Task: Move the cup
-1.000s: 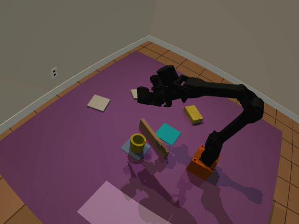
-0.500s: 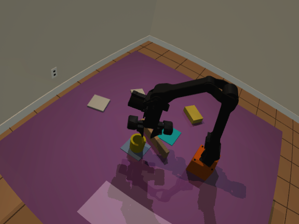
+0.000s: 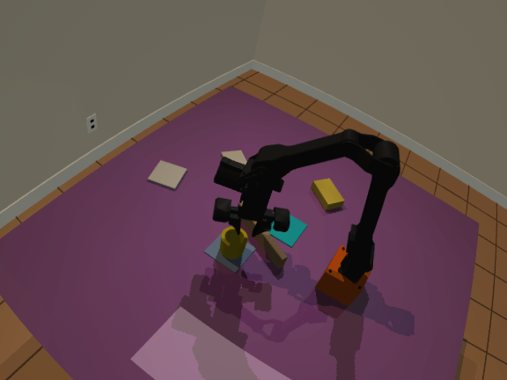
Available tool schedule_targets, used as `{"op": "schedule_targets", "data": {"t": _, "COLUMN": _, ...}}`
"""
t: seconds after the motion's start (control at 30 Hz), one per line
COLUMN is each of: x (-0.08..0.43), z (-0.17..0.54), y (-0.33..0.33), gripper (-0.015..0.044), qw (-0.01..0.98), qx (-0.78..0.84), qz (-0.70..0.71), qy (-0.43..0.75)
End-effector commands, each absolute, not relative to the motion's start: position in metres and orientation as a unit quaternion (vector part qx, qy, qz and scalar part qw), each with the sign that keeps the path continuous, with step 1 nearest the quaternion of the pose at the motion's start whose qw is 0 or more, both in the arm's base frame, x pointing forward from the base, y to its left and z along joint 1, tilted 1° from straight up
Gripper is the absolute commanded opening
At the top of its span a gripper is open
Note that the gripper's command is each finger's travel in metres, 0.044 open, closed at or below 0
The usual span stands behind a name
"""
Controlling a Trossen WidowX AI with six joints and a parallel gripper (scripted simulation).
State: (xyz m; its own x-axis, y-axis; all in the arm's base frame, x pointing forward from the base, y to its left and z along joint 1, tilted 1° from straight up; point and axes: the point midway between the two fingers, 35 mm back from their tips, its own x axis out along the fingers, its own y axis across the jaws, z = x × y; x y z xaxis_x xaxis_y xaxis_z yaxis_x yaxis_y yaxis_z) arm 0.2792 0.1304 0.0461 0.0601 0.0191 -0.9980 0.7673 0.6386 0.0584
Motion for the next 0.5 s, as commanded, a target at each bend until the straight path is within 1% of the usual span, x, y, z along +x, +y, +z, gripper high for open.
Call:
{"op": "schedule_targets", "data": {"t": 0.0, "x": 0.277, "z": 0.035, "y": 0.129, "gripper": 0.0167, "qw": 0.653, "qx": 0.312, "qz": -0.291, "qy": 0.625}}
{"op": "schedule_targets", "data": {"t": 0.47, "x": 0.278, "z": 0.012, "y": 0.130, "gripper": 0.0167, "qw": 0.653, "qx": 0.312, "qz": -0.291, "qy": 0.625}}
